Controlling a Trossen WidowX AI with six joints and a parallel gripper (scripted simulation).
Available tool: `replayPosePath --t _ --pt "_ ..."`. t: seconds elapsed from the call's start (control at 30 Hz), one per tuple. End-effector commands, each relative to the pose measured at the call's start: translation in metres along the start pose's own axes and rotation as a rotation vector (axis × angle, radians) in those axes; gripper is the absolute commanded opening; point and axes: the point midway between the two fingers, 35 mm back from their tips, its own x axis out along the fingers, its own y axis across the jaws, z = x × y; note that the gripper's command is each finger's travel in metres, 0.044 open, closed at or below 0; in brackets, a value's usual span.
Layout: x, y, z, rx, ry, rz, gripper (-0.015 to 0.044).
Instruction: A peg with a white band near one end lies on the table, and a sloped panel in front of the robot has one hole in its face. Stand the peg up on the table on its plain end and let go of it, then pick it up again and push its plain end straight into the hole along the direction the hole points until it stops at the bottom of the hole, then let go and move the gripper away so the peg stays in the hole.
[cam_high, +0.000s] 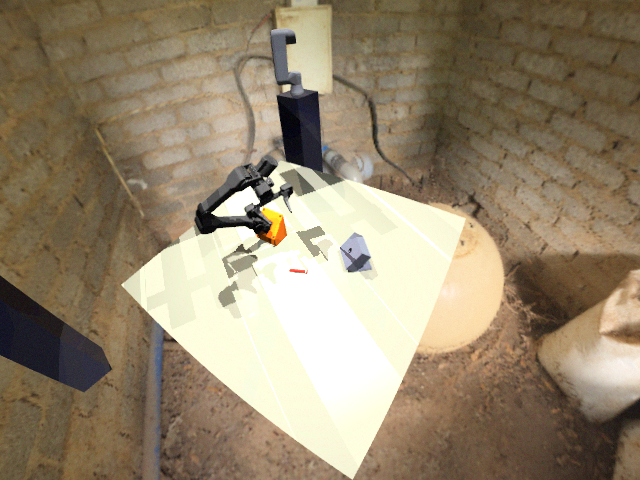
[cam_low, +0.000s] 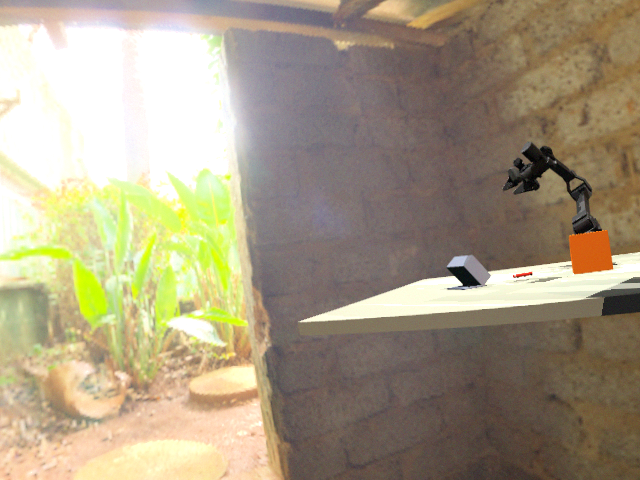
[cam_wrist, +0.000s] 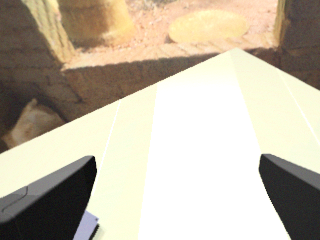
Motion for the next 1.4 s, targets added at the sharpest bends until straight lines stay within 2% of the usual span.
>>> replayPosePath --t 0.0,0.03,0.3,0.77,1.37 --pt "0.000 0.000 0.000 -0.002 0.001 0.000 0.0426" --pt "0.001 0.001 -0.001 -0.008 0.005 -0.001 0.0440" --pt "0.019 0.010 -0.021 -0.164 0.118 -0.013 0.0440" --pt "0.070 0.022 -0.082 -0.490 0.454 -0.001 0.0440" --pt "0.120 0.018 -0.179 -0.794 0.935 0.192 0.0440"
